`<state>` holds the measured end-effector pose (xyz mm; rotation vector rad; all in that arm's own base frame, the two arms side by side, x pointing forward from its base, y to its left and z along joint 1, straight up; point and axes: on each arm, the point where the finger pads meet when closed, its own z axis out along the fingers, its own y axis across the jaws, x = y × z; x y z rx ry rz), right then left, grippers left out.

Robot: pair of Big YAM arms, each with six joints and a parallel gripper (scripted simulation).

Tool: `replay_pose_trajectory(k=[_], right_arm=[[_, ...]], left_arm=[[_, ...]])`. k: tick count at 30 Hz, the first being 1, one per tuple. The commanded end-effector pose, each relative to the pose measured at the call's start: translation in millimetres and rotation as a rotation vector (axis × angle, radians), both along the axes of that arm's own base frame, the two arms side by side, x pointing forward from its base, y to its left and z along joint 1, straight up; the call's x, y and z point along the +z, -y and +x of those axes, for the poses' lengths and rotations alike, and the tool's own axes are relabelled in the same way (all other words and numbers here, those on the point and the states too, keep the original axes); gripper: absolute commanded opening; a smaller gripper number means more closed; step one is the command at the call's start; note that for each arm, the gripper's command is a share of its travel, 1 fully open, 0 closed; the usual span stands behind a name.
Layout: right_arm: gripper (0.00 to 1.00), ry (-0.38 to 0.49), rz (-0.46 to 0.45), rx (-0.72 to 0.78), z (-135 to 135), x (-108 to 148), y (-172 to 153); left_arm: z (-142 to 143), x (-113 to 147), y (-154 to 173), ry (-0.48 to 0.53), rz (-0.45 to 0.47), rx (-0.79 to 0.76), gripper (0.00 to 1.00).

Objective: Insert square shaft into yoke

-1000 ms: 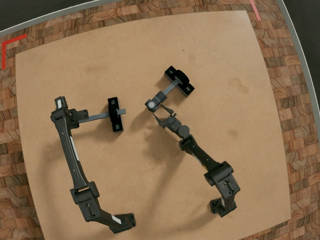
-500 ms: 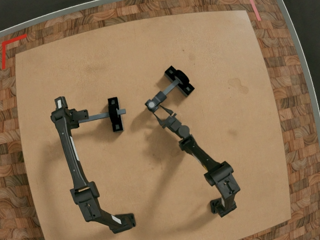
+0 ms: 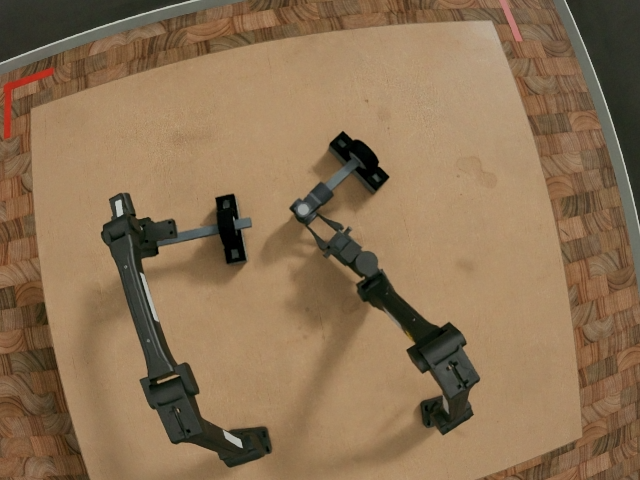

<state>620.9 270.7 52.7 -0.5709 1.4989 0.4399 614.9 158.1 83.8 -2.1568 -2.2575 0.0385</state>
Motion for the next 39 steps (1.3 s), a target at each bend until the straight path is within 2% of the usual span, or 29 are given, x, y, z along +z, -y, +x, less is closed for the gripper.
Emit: replay_pose_trajectory(k=[1,3,4,6,8,9,10,11,12,18,19,23,27,28,29,30,31,32,33,39], right_arm=[[0.36,0.041,0.013,-0.023,10.0,14.9,10.0],[0.33,0.044,0.014,-0.023,9.2,17.1,10.5],[0.22,0.044,0.014,-0.023,9.2,17.1,10.5],[0.22,0.044,0.014,-0.023,9.2,17.1,10.5],[0.00,0.044,0.014,-0.023,9.2,17.1,10.5],[0.00,0.053,0.017,-0.023,8.6,23.4,10.9],[0.11,0.053,0.017,-0.023,8.6,23.4,10.9],[0.23,0.038,0.037,-0.023,8.3,23.1,10.6],[0.34,0.022,0.058,-0.014,5.2,22.6,3.3],[0.34,-0.047,0.146,-0.012,1.5,21.2,0.8],[0.34,-0.050,0.156,-0.011,2.1,22.5,0.2],[0.34,-0.065,0.177,-0.010,1.4,23.1,-0.4],[0.34,-0.104,0.236,-0.008,-0.4,26.2,-2.1],[0.34,-0.108,0.244,-0.008,-0.2,27.2,-2.5],[0.34,-0.118,0.257,-0.007,-0.9,27.4,-2.8],[0.34,-0.123,0.266,-0.007,-0.8,27.7,-3.2],[0.34,-0.134,0.279,-0.007,-1.5,27.4,-3.5],[0.34,-0.139,0.287,-0.006,-1.5,27.7,-3.8],[0.34,-0.150,0.300,-0.006,-2.1,27.4,-4.2],[0.34,-0.187,0.352,-0.004,-3.2,28.1,-5.8]], left_arm=[[7.4,11.4,-1.5,0.032,0.009,-0.009,0.47],[7.4,11.4,-1.5,0.032,0.009,-0.009,0.47],[7.4,11.4,-1.5,0.032,0.009,-0.009,0.47],[7.4,11.4,-1.5,0.032,0.009,-0.009,0.47],[7.4,11.4,-1.5,0.032,0.009,-0.009,0.47],[7.4,11.4,-1.5,0.032,0.009,-0.009,0.47],[7.4,11.4,-1.5,0.032,0.009,-0.009,0.47],[7.4,11.4,-1.5,0.032,0.009,-0.009,0.38],[7.4,11.4,-1.5,0.032,0.009,-0.009,0.38],[7.9,11.4,-1.5,0.034,0.009,-0.008,0.30],[15.7,36.5,-3.6,0.084,0.022,-0.008,0.30],[15.7,36.5,-3.6,0.084,0.022,-0.007,0.27],[15.7,36.5,-3.6,0.084,0.022,-0.007,0.21],[15.7,36.5,-3.6,0.084,0.022,-0.007,0.10],[4.7,11.4,-0.8,0.026,0.007,-0.003,0.00],[6.7,26.5,-1.5,0.059,0.016,-0.008,0.00],[6.7,26.5,-1.5,0.059,0.016,-0.008,0.00],[6.7,26.5,-1.5,0.059,0.016,-0.008,0.11],[6.7,26.5,-1.5,0.059,0.016,-0.008,0.19],[6.7,26.5,-1.5,0.059,0.016,-0.008,0.19]])
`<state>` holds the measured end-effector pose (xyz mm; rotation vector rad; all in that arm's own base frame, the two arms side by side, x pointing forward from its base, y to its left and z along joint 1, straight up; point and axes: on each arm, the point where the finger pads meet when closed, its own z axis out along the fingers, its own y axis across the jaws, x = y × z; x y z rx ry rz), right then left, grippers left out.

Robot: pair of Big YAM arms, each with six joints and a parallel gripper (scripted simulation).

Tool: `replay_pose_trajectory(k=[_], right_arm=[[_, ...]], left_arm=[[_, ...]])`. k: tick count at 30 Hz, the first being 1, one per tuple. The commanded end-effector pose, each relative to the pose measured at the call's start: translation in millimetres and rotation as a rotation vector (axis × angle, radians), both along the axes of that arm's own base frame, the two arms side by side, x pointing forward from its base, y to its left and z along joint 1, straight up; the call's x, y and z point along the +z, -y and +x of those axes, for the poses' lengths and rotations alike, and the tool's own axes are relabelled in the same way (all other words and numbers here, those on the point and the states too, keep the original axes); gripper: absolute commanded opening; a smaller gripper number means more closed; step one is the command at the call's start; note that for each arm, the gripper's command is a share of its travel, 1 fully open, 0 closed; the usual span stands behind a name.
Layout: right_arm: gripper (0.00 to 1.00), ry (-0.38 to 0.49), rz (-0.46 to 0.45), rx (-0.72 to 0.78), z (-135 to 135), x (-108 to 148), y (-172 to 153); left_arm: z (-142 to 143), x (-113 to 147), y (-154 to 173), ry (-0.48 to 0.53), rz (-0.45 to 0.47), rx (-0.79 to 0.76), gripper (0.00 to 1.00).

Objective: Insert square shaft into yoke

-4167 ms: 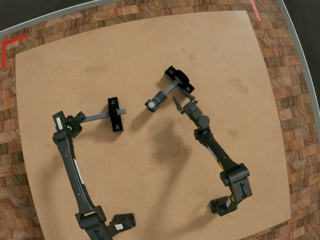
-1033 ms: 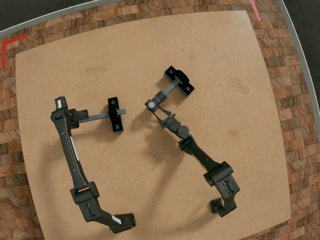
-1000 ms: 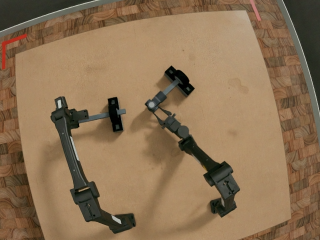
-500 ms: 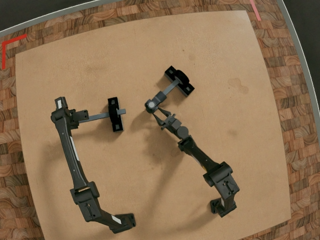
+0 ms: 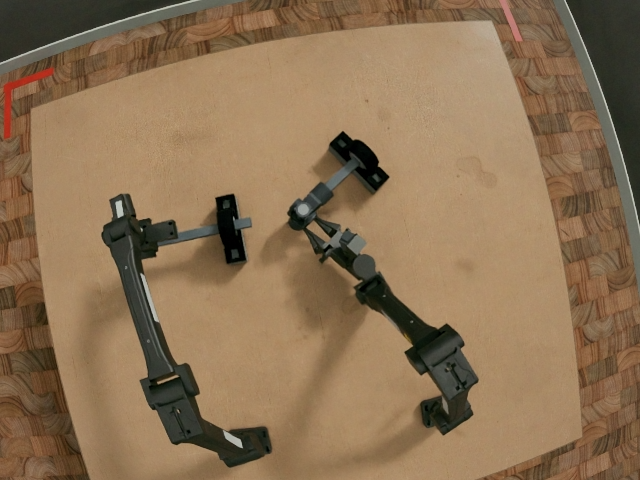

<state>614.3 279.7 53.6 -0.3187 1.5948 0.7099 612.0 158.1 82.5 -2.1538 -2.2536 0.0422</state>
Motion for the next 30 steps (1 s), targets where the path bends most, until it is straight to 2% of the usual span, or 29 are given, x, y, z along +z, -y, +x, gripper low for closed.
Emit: replay_pose_trajectory(k=[1,2,3,30], right_arm=[[0.34,0.013,0.076,-0.017,3.4,27.2,3.1],[0.34,0.004,0.090,-0.016,3.7,28.2,2.5],[0.34,-0.013,0.108,-0.015,2.1,27.0,2.3],[0.34,-0.204,0.369,-0.006,-3.5,32.2,-5.3]], left_arm=[[9.6,27.8,-1.5,0.064,0.014,-0.008,0.19],[9.6,27.8,-1.5,0.064,0.014,-0.008,0.19],[6.5,12.6,-0.7,0.031,0.006,-0.002,0.19],[6.5,12.6,-0.7,0.031,0.006,-0.002,0.19]])
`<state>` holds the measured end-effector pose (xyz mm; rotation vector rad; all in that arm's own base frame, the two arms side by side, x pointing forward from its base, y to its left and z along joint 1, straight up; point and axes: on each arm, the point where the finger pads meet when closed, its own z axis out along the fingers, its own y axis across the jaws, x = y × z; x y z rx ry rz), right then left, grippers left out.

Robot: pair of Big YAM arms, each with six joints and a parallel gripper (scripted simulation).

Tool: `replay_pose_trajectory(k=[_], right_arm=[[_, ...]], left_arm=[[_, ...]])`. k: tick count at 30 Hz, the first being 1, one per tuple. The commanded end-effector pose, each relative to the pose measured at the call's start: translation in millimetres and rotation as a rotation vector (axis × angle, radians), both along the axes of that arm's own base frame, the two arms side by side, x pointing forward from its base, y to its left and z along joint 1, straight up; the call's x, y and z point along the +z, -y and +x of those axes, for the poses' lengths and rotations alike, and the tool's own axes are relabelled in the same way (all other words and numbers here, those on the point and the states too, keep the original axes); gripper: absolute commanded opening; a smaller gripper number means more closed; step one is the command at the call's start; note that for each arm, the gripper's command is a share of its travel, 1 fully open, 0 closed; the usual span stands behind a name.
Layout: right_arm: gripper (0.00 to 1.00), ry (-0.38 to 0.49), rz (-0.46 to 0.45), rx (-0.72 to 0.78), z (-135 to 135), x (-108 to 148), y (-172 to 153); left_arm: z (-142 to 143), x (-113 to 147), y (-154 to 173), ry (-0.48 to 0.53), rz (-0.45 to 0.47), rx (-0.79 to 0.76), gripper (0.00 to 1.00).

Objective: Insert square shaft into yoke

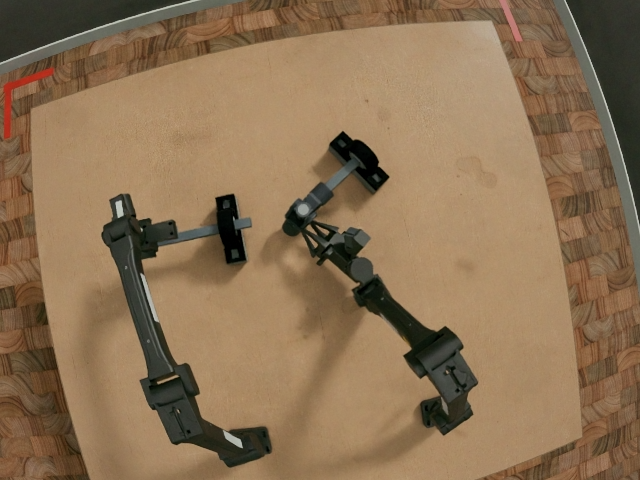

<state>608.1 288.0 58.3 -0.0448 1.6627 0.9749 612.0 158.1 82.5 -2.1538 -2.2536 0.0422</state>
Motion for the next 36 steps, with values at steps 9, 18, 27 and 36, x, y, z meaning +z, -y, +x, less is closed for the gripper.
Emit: replay_pose_trajectory(k=[9,18,27,36], right_arm=[[0.34,-0.045,0.155,-0.014,1.9,29.6,1.3],[0.34,-0.099,0.231,-0.011,1.0,32.4,-0.6],[0.34,-0.159,0.291,-0.011,0.3,31.2,-2.2],[0.34,-0.202,0.371,-0.006,-1.5,36.6,-3.3]], left_arm=[[6.5,12.6,-0.7,0.031,0.006,-0.002,0.19],[6.5,12.6,-0.7,0.031,0.006,-0.002,0.19],[6.5,12.6,-0.7,0.031,0.006,-0.002,0.19],[6.5,12.6,-0.7,0.031,0.006,-0.002,0.19]])
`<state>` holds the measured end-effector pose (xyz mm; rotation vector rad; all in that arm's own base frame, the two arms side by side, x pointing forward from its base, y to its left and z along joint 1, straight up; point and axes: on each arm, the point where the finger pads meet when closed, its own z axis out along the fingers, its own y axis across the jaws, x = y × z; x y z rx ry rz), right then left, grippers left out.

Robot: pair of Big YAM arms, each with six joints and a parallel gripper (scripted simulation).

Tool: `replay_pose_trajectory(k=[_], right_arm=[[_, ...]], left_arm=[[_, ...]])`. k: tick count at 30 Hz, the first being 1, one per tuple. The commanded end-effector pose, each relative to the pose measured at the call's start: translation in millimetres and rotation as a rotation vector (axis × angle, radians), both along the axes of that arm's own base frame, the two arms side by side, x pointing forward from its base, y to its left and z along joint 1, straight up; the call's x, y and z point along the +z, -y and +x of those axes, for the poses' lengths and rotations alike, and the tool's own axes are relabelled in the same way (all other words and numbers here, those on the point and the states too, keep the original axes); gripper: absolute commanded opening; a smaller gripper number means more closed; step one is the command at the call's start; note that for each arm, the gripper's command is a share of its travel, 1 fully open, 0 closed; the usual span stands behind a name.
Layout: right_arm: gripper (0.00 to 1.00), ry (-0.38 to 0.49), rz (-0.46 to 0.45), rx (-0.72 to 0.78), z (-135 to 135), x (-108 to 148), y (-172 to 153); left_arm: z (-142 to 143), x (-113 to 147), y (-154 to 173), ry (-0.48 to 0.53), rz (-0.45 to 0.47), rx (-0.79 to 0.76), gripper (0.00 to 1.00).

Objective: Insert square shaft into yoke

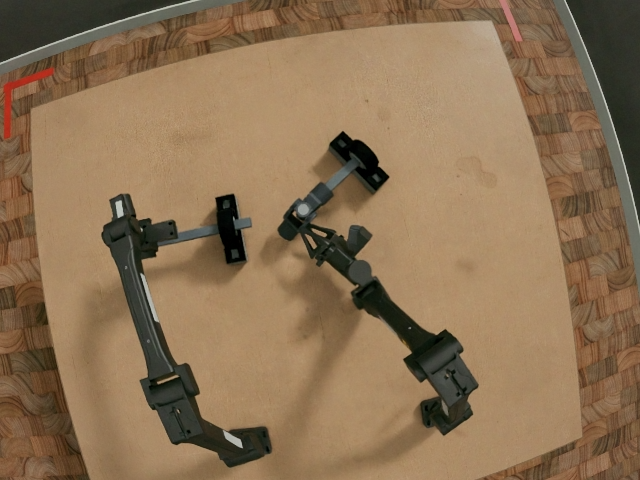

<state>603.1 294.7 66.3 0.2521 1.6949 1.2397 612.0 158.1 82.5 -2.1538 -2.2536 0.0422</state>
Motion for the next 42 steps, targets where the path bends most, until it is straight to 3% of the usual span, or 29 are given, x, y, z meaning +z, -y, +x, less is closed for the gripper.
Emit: replay_pose_trajectory(k=[1,42], right_arm=[[0.34,-0.005,0.098,-0.016,3.5,29.0,3.1],[0.34,-0.220,0.374,-0.007,2.1,37.7,-0.8]], left_arm=[[6.5,12.6,-0.7,0.031,0.006,-0.002,0.19],[6.5,12.6,-0.7,0.031,0.006,-0.002,0.19]])
